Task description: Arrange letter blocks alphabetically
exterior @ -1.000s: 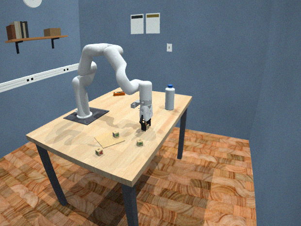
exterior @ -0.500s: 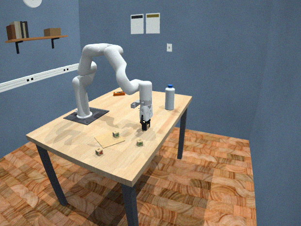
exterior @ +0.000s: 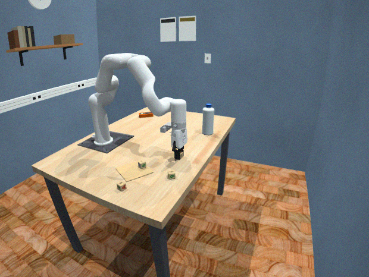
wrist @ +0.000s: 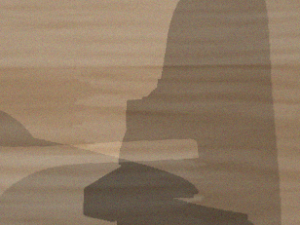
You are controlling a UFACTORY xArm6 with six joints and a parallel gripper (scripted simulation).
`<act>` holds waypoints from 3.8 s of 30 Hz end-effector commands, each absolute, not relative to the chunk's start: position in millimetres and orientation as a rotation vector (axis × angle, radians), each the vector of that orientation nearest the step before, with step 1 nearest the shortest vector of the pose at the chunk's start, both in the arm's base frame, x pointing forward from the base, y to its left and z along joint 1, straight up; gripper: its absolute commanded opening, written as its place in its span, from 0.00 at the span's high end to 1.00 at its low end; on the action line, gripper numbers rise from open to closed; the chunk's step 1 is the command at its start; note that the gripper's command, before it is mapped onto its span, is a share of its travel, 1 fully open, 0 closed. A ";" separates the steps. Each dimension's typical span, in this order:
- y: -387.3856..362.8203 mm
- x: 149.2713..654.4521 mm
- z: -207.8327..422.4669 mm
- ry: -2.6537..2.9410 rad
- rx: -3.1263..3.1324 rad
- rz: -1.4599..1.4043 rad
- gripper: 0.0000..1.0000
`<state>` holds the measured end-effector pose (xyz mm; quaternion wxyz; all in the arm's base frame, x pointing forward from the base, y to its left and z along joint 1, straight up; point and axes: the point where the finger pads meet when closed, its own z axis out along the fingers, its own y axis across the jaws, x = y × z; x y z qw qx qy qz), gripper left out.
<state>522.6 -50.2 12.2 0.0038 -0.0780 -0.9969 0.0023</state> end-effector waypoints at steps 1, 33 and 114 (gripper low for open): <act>-50.4 524.8 14.5 -3.131 -0.245 0.007 0.72; -50.4 524.8 14.6 -3.131 -0.245 0.007 0.72; -172.8 441.6 121.3 -2.525 -1.872 0.009 0.72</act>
